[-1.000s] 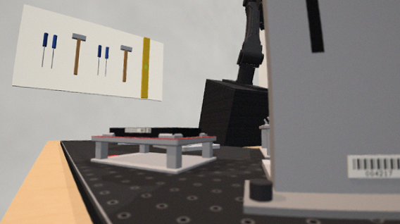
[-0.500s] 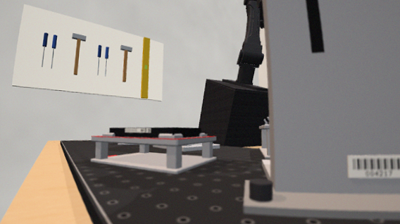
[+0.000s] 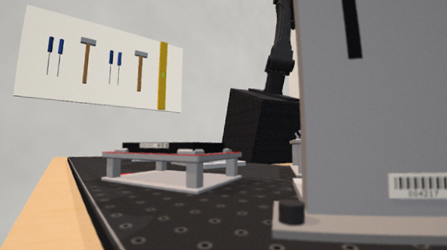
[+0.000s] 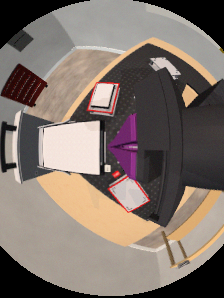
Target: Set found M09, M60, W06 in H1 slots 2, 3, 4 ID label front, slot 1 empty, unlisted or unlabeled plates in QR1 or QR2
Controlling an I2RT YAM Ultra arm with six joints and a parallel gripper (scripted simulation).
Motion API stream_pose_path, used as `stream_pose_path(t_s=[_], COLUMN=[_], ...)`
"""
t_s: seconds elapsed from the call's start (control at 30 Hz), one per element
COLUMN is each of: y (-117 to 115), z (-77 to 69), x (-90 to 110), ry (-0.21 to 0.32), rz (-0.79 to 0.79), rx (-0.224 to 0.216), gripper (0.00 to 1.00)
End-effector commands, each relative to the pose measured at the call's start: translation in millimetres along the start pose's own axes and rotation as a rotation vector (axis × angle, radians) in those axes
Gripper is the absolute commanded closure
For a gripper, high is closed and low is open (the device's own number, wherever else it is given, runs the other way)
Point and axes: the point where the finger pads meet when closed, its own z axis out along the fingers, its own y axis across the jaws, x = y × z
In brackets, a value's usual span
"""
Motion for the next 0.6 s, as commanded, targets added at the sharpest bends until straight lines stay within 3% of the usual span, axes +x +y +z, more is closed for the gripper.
stream_pose_path(t_s=[0.0, 0.57], y=[1.1, 1.1], z=[-0.5, 6.5], x=[-6.3, -13.5], ry=[-0.015, -0.015], rz=[0.001, 0.001], rx=[-0.003, -0.003], gripper=[1.00, 1.00])
